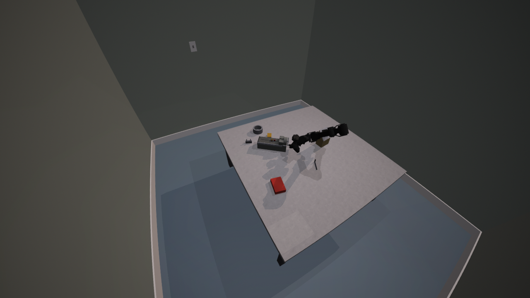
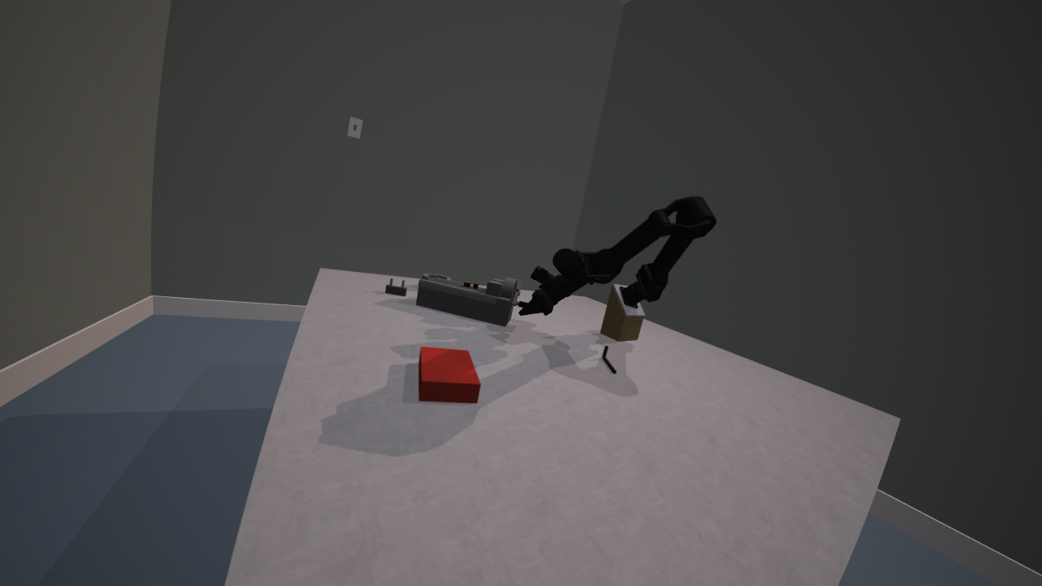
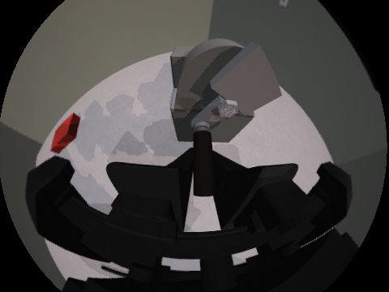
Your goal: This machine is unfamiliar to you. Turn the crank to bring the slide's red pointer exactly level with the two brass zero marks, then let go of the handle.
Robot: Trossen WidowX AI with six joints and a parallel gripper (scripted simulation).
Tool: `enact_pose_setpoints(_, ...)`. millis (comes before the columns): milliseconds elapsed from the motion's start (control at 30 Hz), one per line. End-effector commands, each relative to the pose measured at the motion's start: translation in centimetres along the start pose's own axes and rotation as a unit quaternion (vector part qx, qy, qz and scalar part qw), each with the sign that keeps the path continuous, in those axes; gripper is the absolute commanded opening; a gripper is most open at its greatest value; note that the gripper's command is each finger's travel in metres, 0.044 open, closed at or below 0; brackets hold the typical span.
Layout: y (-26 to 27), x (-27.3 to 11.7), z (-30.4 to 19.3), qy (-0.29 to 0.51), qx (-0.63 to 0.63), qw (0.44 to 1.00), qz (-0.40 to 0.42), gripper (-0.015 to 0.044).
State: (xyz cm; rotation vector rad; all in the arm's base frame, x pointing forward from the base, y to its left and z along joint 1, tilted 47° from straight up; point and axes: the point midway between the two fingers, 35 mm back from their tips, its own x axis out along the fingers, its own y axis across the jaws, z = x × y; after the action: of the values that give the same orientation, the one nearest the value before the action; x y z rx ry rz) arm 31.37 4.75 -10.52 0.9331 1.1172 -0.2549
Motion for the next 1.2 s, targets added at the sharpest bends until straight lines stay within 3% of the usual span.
enact_pose_setpoints(0,0.8,-0.4,0.3,-0.003,0.000,1.000,0.011,0.0000)
enact_pose_setpoints(1167,0.9,-3.2,3.1,-0.003,-0.001,1.000,0.011,0.0000)
